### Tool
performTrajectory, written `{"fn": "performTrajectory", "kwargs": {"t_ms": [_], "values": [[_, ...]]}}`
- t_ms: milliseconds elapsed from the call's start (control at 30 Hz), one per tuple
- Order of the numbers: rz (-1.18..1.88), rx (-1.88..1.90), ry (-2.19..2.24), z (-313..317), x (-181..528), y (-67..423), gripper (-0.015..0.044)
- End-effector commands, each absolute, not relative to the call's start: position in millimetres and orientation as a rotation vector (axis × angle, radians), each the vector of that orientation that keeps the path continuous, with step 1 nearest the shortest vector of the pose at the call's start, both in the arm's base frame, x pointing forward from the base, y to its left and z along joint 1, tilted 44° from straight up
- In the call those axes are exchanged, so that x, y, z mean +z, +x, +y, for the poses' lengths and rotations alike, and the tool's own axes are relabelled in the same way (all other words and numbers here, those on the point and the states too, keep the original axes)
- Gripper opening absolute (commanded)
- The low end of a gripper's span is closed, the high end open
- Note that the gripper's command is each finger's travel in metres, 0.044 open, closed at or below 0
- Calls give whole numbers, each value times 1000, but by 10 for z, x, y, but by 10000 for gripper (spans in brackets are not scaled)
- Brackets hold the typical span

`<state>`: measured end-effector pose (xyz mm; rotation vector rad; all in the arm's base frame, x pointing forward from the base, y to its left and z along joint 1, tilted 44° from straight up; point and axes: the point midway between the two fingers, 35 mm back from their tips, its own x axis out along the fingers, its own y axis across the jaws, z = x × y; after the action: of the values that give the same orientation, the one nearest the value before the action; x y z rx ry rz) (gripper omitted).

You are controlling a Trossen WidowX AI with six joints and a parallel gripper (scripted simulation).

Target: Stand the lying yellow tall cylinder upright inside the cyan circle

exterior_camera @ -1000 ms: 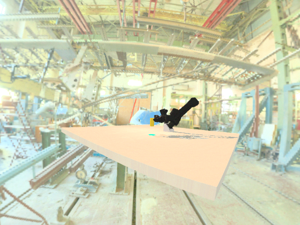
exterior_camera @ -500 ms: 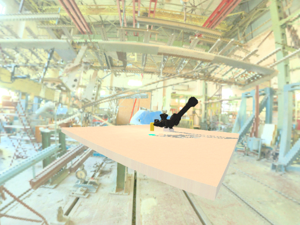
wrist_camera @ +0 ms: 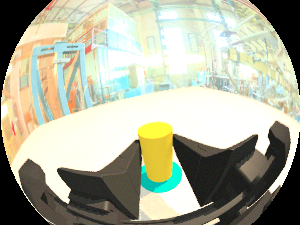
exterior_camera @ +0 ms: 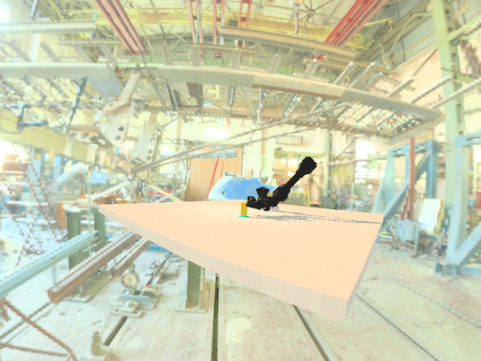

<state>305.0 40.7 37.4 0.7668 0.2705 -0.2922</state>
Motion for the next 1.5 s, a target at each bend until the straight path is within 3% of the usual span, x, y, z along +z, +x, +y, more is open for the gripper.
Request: {"fn": "performTrajectory", "kwargs": {"t_ms": [0,333,700,1467], "values": [[267,-297,769,430,338,3050,105],[267,-297,769,430,338,3050,105],[267,-297,769,430,338,3050,394],[265,-304,770,-23,819,3139,400]]}}
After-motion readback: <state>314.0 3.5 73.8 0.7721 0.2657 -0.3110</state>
